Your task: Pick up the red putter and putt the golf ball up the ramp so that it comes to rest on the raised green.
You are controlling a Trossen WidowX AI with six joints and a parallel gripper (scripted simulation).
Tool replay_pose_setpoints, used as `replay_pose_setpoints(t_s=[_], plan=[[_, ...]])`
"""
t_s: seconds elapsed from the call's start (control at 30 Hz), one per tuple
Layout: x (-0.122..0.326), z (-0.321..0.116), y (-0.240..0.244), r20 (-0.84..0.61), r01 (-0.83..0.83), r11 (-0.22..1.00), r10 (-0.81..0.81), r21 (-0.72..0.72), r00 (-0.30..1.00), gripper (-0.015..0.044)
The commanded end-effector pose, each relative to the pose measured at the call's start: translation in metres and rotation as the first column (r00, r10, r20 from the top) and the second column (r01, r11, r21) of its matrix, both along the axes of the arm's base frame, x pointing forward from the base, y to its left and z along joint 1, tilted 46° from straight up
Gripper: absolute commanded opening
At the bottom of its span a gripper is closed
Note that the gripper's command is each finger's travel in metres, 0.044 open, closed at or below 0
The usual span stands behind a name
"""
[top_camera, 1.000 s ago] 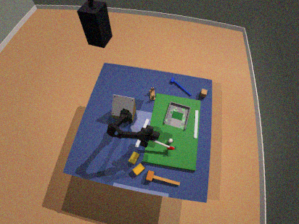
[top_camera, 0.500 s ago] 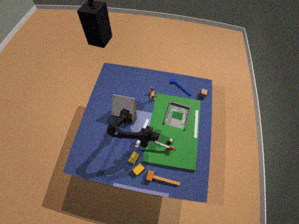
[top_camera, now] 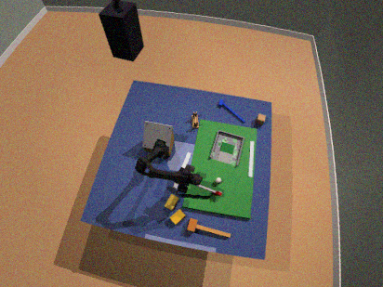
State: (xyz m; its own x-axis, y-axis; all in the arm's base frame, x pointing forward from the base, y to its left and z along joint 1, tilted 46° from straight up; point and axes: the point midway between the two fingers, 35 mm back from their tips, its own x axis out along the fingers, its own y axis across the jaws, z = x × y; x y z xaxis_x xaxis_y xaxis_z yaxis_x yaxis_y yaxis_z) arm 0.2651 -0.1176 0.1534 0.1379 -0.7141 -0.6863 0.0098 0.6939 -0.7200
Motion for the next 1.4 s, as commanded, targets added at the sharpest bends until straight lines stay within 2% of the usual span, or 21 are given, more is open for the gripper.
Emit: replay_pose_setpoints(t_s=[0.0,0.13,0.47,0.67,1.0,1.37], plan=[[0.0,0.0,0.0,0.0,0.0,1.0,0.0,0.0,1.0,0.0],[0.002,-0.007,0.006,0.0,0.0,1.0,0.0,0.005,1.0,0.0],[0.002,-0.096,0.094,0.004,-0.005,1.0,0.005,0.007,1.0,0.0],[0.001,-0.091,0.102,0.004,-0.006,1.0,0.006,0.008,1.0,0.0],[-0.007,-0.057,0.138,0.003,-0.006,1.0,0.005,0.008,1.0,0.0],[-0.006,-0.063,0.132,-0.003,-0.009,1.0,0.009,0.005,1.0,0.0]])
